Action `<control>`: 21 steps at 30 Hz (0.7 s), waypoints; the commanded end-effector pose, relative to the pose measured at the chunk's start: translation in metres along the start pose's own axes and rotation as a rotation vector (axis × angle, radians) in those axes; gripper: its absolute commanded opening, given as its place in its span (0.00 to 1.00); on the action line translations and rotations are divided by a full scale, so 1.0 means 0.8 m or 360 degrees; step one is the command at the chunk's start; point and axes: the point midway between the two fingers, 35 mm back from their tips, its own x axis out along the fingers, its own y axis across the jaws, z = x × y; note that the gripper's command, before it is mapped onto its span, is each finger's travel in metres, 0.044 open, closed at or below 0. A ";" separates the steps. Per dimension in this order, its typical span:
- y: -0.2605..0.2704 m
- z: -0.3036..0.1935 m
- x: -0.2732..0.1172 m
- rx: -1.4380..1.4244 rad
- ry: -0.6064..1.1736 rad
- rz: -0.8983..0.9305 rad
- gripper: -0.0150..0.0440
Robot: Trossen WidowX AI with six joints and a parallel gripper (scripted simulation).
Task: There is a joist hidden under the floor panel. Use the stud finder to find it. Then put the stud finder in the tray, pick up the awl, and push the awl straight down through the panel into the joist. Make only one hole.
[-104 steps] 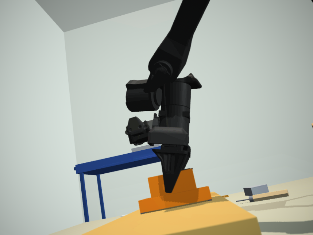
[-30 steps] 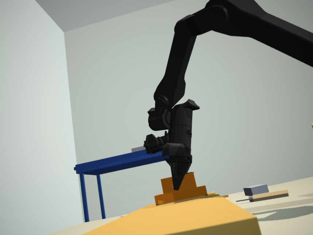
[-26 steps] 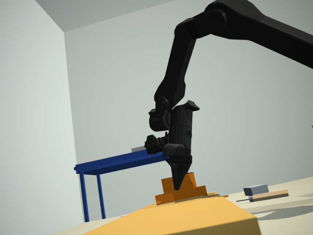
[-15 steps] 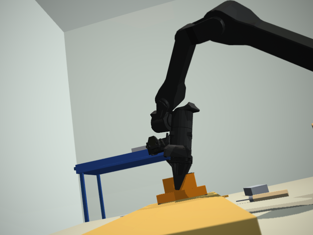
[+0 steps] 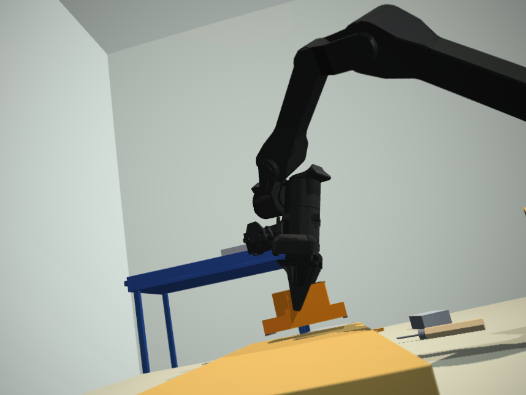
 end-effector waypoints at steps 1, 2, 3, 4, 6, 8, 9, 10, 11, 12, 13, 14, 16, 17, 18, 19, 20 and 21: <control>-0.006 0.011 -0.029 -0.0015 -0.0032 -0.0027 0.25; -0.006 0.013 -0.034 -0.0015 -0.0032 -0.0028 0.25; -0.006 0.014 -0.039 -0.0015 -0.0031 -0.0029 0.25; -0.007 0.015 -0.045 -0.0015 -0.0031 -0.0029 0.25; -0.007 0.018 -0.055 -0.0015 -0.0031 -0.0031 0.25; -0.007 0.020 -0.066 -0.0015 -0.0030 -0.0031 0.25; -0.007 0.021 -0.071 -0.0015 -0.0030 -0.0032 0.25; -0.006 0.022 -0.076 -0.0015 -0.0030 -0.0032 0.25; -0.006 0.022 -0.082 -0.0015 -0.0029 -0.0032 0.25; -0.006 0.023 -0.087 -0.0015 -0.0029 -0.0032 0.25; -0.006 0.024 -0.092 -0.0015 -0.0029 -0.0032 0.25; -0.005 0.024 -0.098 -0.0015 -0.0029 -0.0032 0.25; -0.005 0.025 -0.105 -0.0015 -0.0028 -0.0032 0.25; -0.004 0.025 -0.106 -0.0015 -0.0028 -0.0032 0.25; -0.004 0.025 -0.106 -0.0015 -0.0028 -0.0032 0.25; -0.004 0.025 -0.106 -0.0015 -0.0028 -0.0032 0.25; -0.003 0.025 -0.106 -0.0019 -0.0028 -0.0032 0.25; 0.000 0.027 -0.106 -0.0027 -0.0027 -0.0032 0.25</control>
